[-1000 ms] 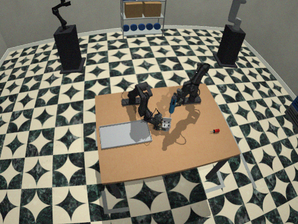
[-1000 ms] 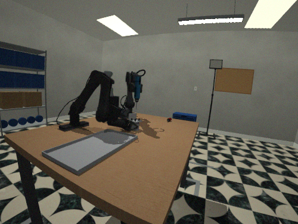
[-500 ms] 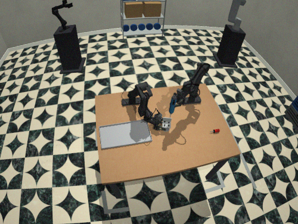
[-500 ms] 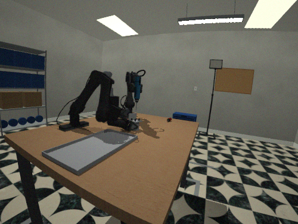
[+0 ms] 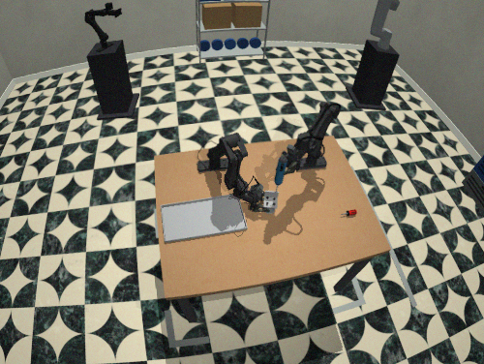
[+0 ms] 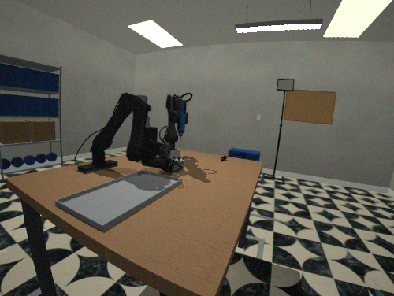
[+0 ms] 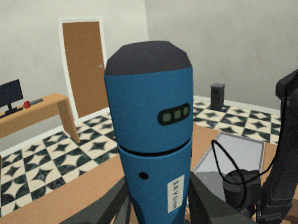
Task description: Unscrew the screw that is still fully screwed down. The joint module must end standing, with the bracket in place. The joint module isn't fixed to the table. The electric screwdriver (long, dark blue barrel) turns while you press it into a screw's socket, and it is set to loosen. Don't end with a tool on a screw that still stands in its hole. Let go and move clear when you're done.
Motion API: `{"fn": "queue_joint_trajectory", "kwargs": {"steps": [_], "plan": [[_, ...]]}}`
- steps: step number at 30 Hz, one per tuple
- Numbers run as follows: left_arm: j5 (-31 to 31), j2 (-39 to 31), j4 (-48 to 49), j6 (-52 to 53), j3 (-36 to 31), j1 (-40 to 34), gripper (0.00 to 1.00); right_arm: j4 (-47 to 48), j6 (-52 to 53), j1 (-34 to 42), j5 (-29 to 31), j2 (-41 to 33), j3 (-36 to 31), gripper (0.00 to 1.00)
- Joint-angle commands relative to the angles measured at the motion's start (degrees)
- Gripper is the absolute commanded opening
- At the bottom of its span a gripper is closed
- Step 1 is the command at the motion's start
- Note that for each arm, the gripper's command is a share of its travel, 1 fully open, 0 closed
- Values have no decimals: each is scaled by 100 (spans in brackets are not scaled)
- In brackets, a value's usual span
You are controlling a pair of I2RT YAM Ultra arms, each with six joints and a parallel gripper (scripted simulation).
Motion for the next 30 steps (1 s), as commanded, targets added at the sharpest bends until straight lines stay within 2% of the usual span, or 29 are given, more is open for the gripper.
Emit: {"fn": "queue_joint_trajectory", "kwargs": {"steps": [1, 4, 9, 10, 30], "plan": [[-42, 94, 425, -53, 42, 28, 42, -94, -15, 69, -13, 124, 163, 59], [-42, -32, 531, -53, -92, 26, 42, -94, -15, 69, -13, 124, 163, 59], [-42, 158, 696, -53, -260, 27, 42, -94, -15, 69, -13, 124, 163, 59], [-42, 74, 718, -54, -61, 26, 42, -94, -15, 69, -13, 124, 163, 59], [-43, 114, 833, -53, -138, 25, 42, -94, -15, 69, -13, 124, 163, 59]]}}
